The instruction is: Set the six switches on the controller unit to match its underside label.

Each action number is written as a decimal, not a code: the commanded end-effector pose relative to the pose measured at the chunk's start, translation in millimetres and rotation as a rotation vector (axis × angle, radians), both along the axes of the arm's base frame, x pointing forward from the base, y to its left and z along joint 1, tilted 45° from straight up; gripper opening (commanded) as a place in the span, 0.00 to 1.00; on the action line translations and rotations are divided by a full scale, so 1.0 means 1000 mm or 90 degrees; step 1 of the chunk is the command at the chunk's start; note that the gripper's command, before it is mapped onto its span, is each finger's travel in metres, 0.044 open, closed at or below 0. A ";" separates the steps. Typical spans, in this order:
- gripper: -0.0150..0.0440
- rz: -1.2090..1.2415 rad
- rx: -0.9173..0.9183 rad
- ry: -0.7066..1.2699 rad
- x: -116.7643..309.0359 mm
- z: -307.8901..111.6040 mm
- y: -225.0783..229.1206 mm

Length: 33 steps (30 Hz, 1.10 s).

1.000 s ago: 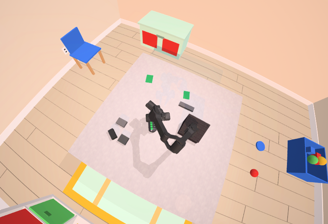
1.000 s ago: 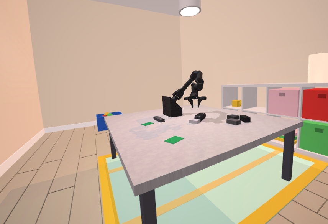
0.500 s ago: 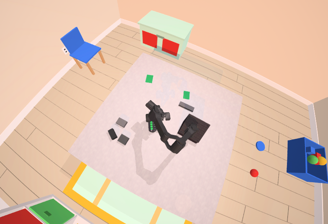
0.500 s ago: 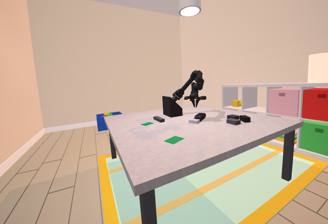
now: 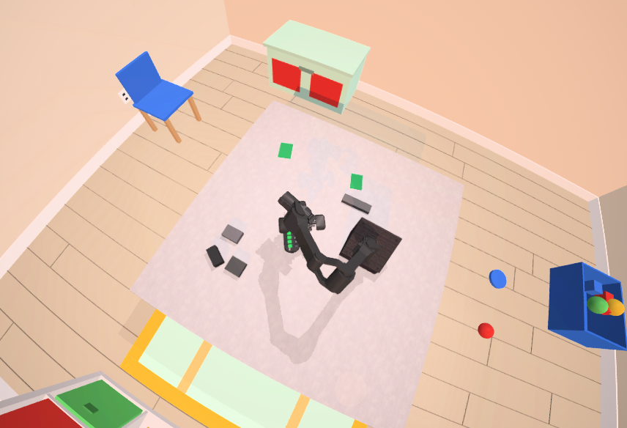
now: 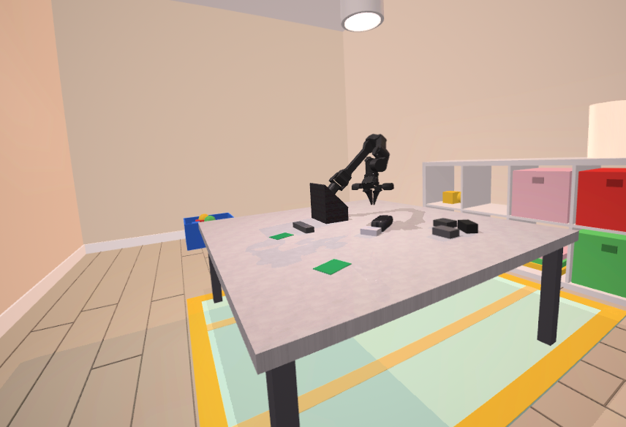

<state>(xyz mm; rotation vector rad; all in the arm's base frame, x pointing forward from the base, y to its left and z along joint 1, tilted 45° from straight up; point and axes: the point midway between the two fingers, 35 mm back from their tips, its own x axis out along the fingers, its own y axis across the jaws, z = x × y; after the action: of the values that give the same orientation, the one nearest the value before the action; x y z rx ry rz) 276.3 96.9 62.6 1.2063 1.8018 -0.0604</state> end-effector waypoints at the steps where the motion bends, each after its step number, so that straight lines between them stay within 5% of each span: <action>1: 0.43 0.000 0.000 0.000 0.000 0.000 0.000; 13: 0.97 0.000 0.000 0.000 0.000 0.000 0.000; 16: 1.00 0.000 0.000 0.000 0.000 0.000 0.000; 23: 0.69 0.000 -0.002 0.000 0.007 0.055 -0.054; 33: 0.25 0.000 -0.001 0.001 0.007 0.057 -0.056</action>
<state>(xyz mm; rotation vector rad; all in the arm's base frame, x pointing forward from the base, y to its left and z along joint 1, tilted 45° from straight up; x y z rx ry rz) 281.5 43.5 116.5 1.2129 1.8081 -0.0670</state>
